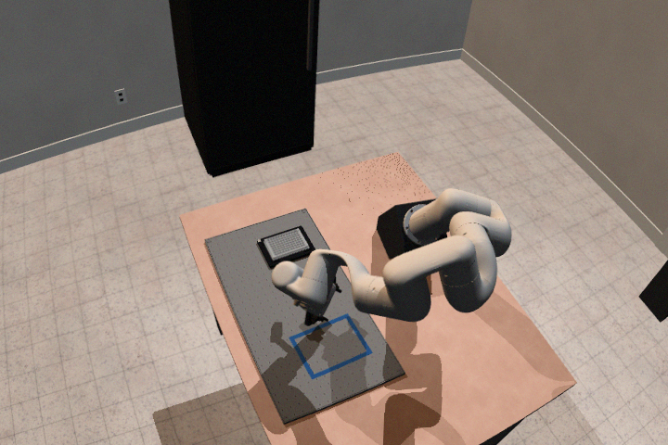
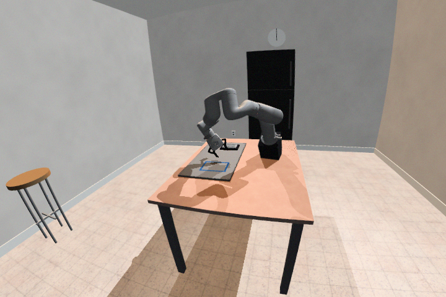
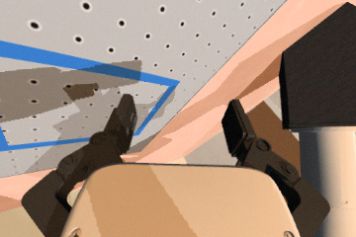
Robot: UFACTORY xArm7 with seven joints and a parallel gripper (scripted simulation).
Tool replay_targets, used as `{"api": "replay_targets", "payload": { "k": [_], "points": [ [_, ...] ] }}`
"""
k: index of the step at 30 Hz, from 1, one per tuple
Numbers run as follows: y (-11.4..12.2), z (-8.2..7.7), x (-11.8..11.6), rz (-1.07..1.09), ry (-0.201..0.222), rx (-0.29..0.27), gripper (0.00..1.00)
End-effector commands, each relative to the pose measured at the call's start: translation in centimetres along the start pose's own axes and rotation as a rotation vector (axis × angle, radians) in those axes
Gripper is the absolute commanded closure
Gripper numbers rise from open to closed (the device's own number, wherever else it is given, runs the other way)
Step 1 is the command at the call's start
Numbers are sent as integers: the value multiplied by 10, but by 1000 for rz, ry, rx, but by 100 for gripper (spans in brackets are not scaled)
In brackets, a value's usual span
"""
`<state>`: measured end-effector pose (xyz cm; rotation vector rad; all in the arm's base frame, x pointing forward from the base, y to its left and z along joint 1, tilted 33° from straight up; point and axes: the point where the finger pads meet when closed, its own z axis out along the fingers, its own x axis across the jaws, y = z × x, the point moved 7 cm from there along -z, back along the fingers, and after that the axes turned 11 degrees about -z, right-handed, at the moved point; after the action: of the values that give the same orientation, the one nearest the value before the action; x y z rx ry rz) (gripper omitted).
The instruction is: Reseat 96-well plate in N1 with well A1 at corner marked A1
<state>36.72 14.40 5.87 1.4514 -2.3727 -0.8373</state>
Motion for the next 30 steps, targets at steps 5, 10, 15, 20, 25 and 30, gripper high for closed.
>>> {"api": "replay_targets", "payload": {
  "k": [5,10,15,20,25,30],
  "points": [
    [-28,-7,18,249,-71,10,0],
    [-41,-10,27,345,-98,10,0],
    [-56,-13,39,473,-135,9,0],
    [-68,-15,50,598,-171,6,0],
    [-79,-16,61,708,-203,0,0],
    [-90,-18,72,804,-230,-6,0]
  ]
}}
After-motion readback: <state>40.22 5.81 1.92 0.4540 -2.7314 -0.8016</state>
